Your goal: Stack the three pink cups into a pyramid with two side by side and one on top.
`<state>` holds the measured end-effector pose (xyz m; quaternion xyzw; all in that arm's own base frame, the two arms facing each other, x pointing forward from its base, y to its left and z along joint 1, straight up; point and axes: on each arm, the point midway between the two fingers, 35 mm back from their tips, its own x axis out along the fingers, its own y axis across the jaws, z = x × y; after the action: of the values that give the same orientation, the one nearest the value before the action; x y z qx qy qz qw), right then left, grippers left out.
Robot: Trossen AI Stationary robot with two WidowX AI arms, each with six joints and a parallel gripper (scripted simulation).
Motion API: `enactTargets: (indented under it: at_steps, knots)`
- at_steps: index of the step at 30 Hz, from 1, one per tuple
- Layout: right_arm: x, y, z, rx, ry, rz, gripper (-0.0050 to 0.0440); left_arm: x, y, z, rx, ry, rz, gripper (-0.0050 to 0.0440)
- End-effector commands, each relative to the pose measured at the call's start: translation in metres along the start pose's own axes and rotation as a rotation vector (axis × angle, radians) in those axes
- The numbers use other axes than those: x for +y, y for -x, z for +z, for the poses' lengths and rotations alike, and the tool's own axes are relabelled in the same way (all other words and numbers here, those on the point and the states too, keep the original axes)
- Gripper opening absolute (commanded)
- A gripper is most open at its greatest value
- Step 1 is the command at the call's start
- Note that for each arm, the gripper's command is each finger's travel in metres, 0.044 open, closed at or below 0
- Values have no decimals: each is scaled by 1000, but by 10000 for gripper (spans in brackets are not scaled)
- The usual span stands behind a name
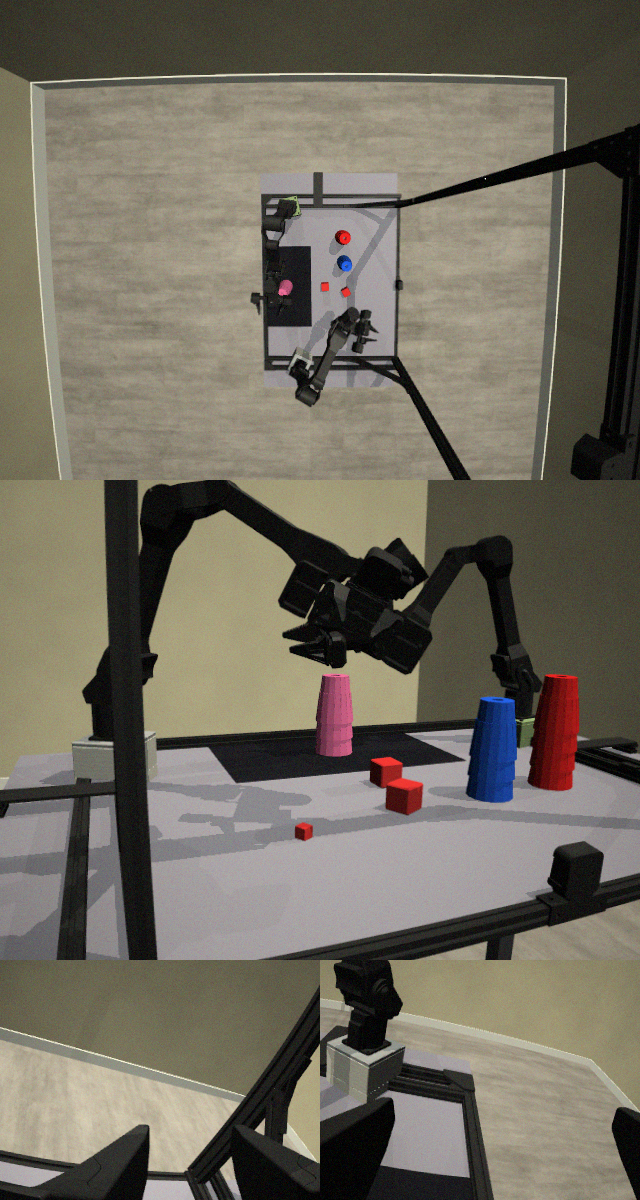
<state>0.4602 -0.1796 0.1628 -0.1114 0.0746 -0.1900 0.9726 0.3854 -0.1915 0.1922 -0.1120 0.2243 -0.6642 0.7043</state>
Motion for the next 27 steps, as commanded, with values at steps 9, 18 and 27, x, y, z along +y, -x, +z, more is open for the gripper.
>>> enactTargets:
  at_steps: [9, 18, 27]
  knots:
    - [11, -19, -8, 173, -37, 60, 440, -40, 30, 36, 30, -80, 251, 0]
    - [21, -25, -14, 385, -74, 119, 440, -90, 73, 62, 5, -149, 571, 0]
    - [29, -17, -16, 574, -102, 161, 440, -137, 115, 70, -72, -194, 841, 0]
